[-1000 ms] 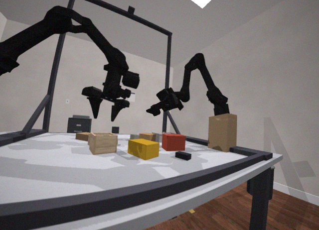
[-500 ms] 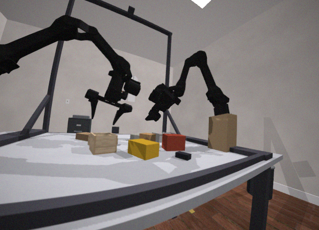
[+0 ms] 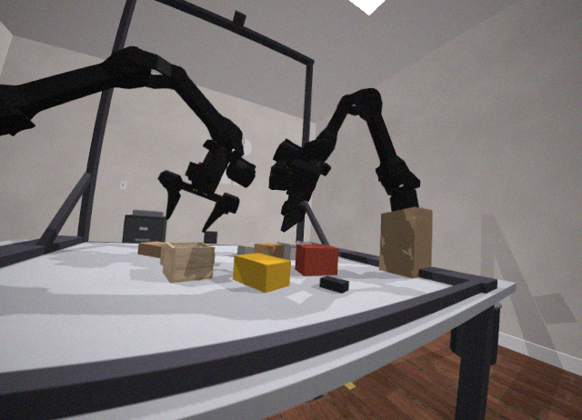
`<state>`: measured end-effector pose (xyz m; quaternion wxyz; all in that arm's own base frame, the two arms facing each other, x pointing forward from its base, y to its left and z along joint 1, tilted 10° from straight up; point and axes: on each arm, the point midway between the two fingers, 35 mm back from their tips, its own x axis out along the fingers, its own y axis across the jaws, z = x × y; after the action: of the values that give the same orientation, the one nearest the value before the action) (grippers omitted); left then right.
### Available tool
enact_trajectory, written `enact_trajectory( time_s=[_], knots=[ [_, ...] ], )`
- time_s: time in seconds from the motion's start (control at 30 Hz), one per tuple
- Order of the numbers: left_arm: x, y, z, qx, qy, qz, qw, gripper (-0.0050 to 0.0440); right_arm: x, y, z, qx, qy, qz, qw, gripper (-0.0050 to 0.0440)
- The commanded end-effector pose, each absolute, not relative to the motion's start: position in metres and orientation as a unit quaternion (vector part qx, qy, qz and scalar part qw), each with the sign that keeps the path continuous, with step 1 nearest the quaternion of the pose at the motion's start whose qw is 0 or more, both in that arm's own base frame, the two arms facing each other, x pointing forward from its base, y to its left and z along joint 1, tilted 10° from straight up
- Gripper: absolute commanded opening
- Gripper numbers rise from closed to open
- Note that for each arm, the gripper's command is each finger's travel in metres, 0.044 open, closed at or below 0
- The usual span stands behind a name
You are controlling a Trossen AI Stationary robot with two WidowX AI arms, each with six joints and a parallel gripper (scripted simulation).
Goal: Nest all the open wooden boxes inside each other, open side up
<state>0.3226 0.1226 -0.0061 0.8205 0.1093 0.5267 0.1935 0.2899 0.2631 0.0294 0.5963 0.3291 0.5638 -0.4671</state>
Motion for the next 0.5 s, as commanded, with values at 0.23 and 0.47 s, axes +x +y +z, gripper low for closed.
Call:
enact_trajectory(
  time_s=[0.23, 0.47],
  knots=[
    [0.294, 0.149, 0.002, 0.065, 0.615, 0.085, 0.781, 0.04, 0.278, 0.28, 0.027, 0.39, 0.447, -0.589, 0.548, 0.04],
    [0.27, 0.154, 0.008, 0.021, 0.646, 0.023, 0.763, 0.04, 0.271, 0.286, 0.024, 0.42, 0.374, -0.64, 0.523, 0.04]
  ],
)
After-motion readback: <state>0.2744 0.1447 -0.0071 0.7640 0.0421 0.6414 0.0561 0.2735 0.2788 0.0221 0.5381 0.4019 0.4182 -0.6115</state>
